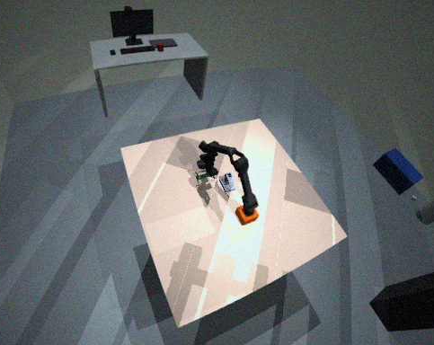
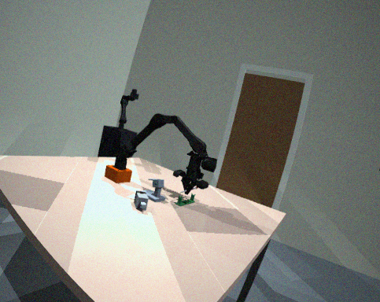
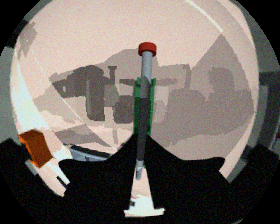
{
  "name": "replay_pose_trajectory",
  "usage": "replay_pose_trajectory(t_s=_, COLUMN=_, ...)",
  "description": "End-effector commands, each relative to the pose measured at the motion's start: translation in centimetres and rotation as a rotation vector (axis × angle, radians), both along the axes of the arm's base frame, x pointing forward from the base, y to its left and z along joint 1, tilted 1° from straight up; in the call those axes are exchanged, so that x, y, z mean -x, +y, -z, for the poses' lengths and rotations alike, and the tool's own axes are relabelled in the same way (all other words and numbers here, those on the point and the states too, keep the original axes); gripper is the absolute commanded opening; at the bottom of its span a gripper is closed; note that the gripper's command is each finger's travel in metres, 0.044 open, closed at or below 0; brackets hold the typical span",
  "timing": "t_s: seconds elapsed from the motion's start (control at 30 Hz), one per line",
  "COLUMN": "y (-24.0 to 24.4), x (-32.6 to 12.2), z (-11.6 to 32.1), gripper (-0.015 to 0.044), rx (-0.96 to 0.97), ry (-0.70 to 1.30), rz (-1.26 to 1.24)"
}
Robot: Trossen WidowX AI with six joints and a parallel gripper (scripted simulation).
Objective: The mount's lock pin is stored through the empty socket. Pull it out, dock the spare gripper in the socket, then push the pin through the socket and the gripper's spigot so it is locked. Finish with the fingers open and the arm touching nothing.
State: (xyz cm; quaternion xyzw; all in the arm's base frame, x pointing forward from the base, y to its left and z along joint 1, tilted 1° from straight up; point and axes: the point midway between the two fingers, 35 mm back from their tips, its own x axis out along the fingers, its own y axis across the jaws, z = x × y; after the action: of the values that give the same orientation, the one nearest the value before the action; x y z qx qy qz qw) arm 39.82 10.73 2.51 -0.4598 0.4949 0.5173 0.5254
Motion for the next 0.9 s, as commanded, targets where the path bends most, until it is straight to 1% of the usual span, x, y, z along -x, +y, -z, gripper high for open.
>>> replay_pose_trajectory(t_s=0.0, y=-1.1, x=-0.2, z=-0.6, gripper=0.0000, rx=0.001, ry=-0.009, rz=-0.007)
replay_pose_trajectory(t_s=0.23, y=-1.9, x=-0.2, z=-0.6, gripper=0.0000, rx=0.001, ry=-0.008, rz=-0.009)
replay_pose_trajectory(t_s=0.87, y=-1.9, x=-0.3, z=2.2, gripper=0.0000, rx=0.000, ry=-0.005, rz=-0.011)
